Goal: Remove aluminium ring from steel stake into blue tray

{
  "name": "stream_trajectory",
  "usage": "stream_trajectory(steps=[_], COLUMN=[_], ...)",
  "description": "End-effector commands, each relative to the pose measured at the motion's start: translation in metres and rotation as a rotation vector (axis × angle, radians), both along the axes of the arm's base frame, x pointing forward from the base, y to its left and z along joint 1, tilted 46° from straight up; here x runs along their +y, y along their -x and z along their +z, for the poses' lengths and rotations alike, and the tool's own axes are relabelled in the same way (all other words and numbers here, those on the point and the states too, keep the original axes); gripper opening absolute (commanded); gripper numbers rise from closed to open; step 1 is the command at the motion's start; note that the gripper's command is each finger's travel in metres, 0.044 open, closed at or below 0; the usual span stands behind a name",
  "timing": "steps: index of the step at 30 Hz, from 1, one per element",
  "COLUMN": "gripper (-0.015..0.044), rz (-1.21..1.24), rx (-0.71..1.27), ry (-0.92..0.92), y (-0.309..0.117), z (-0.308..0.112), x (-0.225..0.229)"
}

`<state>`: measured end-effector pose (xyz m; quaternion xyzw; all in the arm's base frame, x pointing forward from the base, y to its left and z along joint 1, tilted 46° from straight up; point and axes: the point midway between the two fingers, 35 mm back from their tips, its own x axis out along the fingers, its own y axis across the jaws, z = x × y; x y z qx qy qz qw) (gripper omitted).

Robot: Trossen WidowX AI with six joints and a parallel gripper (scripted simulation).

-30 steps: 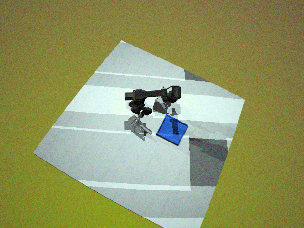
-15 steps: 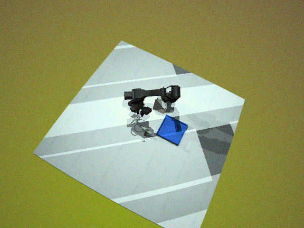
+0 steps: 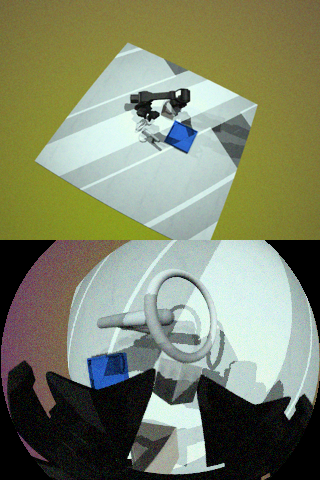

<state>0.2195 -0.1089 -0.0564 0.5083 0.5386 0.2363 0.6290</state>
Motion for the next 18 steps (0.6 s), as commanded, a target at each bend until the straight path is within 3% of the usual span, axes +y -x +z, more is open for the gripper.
stream_trajectory(steps=[1, 18], gripper=[0.0, 0.0], rz=[-0.002, -0.002], rx=[-0.012, -0.012], ry=[0.015, 0.015], y=[-0.001, 0.0], z=[0.007, 0.027], x=[-0.01, -0.029])
